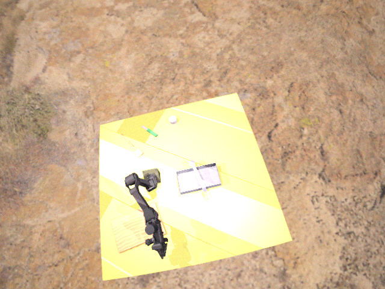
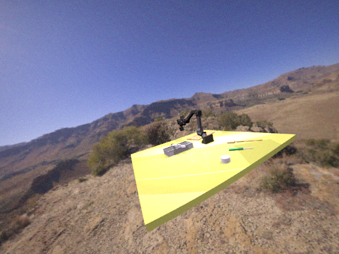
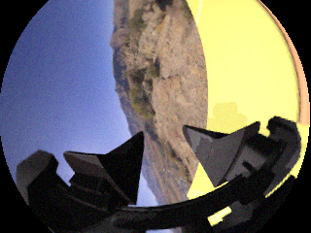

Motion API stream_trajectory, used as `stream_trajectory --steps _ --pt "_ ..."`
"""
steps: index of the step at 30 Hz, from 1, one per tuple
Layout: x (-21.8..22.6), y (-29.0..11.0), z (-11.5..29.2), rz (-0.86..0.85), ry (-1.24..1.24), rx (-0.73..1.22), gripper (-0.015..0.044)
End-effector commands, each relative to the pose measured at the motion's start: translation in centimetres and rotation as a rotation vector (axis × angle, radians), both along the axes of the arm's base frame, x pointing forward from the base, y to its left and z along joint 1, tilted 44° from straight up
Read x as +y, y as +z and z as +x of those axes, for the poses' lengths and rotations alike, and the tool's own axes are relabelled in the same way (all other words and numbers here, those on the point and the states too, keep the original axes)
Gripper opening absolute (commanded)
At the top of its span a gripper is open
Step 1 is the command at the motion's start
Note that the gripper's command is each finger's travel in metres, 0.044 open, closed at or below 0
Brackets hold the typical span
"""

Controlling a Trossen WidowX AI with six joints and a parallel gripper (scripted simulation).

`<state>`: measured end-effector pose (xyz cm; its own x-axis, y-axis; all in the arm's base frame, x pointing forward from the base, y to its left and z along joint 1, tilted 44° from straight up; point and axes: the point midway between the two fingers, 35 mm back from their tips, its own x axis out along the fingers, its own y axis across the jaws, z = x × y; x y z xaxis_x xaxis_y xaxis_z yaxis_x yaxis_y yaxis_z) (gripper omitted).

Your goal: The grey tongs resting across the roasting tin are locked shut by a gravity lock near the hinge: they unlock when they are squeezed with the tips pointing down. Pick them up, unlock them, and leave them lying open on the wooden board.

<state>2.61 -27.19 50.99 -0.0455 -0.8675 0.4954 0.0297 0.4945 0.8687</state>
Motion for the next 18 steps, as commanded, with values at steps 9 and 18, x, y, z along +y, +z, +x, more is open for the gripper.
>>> stream_trajectory --steps 9,18 --pt "-2.4 -12.5 15.2 0.464 0.310 0.174 0.0260" --pt "3.0 -21.5 24.3 0.701 0.479 0.463 0.0260"
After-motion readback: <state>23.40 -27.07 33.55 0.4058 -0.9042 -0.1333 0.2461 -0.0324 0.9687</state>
